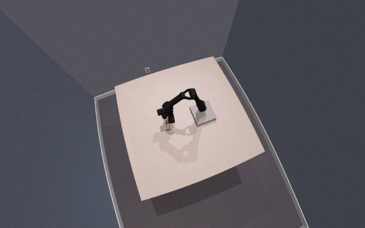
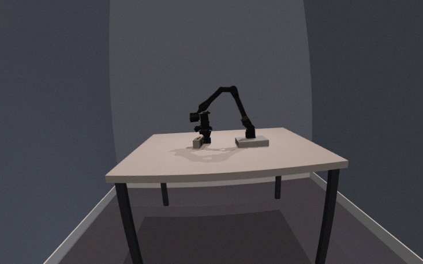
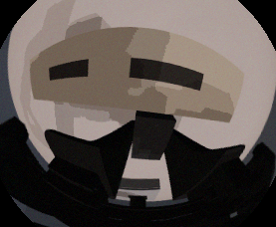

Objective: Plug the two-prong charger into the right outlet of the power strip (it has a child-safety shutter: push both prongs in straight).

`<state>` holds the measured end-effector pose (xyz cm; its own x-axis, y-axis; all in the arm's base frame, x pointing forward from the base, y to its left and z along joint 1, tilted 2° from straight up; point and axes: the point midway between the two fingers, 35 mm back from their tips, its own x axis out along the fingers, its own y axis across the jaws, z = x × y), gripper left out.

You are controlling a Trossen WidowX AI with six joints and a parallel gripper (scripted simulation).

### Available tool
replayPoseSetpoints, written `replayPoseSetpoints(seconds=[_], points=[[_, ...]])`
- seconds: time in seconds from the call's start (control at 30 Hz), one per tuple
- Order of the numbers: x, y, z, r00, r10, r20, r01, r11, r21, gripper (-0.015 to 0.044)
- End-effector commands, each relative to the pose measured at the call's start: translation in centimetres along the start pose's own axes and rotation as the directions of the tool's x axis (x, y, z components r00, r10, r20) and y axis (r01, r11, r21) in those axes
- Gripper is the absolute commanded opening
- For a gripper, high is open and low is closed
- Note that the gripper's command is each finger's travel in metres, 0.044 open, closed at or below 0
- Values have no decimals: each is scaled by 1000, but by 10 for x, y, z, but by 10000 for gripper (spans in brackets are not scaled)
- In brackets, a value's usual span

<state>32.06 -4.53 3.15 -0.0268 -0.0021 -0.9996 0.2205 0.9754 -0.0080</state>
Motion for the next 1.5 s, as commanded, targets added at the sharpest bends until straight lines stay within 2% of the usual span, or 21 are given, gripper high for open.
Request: replayPoseSetpoints(seconds=[0.0, 1.47], points=[[-2, -1, 3, 1000, -3, 9, 3, 1000, -2, 0], [0, 0, -1, 1000, -2, 4, 2, 1000, -1, 0]])
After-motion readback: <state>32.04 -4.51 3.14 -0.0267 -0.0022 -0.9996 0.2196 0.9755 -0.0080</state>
